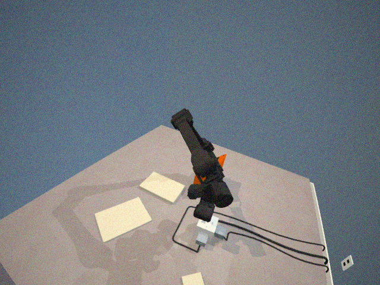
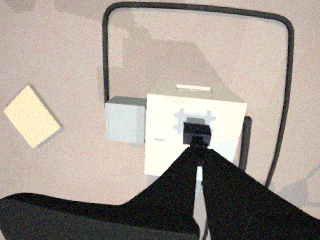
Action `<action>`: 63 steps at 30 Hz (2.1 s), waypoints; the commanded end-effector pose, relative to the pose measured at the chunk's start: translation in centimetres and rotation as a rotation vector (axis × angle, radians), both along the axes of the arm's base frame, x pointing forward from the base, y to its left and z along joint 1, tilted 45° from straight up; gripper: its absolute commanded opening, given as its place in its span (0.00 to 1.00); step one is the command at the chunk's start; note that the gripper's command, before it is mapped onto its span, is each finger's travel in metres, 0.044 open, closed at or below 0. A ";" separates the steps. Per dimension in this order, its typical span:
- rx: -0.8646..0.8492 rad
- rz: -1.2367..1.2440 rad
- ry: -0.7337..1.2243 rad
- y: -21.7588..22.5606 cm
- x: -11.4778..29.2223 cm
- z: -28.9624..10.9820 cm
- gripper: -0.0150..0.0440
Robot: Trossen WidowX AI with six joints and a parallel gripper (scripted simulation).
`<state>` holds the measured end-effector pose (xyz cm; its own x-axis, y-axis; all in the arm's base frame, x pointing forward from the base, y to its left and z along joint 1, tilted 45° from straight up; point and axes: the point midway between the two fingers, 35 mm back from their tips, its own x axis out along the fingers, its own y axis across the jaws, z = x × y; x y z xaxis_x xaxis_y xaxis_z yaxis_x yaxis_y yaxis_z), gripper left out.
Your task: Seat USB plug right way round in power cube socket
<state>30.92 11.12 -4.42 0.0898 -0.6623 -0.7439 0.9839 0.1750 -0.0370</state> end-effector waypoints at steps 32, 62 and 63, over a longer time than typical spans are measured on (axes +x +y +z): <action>0.029 -0.001 0.009 -0.1 -0.1 -0.5 0.25; 0.049 -0.003 0.012 -0.3 -0.1 -0.9 0.25; 0.049 -0.003 0.012 -0.3 -0.1 -0.9 0.25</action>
